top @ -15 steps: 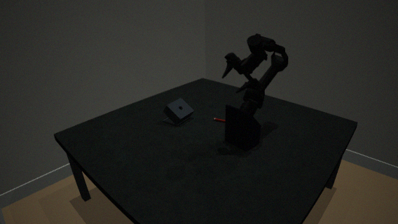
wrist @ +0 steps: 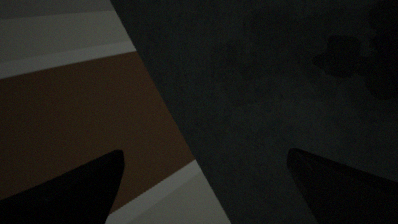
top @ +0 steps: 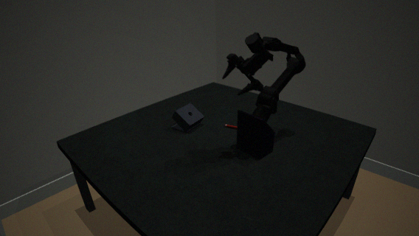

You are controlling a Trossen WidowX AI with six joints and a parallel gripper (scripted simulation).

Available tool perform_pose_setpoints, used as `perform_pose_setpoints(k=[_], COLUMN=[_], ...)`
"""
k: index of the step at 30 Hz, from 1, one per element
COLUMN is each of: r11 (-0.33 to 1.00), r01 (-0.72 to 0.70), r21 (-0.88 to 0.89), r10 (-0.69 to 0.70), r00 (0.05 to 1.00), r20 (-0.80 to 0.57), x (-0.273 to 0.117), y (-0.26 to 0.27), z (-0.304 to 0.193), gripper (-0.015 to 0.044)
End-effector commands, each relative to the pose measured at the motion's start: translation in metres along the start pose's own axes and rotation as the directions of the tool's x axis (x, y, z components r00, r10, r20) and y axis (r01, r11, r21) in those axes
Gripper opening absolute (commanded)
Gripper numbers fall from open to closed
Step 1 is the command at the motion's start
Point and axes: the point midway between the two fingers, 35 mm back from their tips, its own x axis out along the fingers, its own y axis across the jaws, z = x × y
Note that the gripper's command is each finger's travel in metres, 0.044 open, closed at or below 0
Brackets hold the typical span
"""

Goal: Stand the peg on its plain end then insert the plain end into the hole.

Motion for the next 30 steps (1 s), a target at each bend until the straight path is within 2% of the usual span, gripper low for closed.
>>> perform_pose_setpoints(k=[1,14,30], r11=[0.998,0.94,0.744], r01=[0.032,0.23,0.493], r21=[-0.055,-0.252,-0.45], r10=[-0.029,-0.178,-0.404], r00=[0.998,0.961,0.869], r20=[0.057,0.211,0.284], x=[0.012,0.044,0.071], y=[0.009,0.01,-0.028], z=[0.025,0.11,0.206], gripper=[0.044,0.044,0.044])
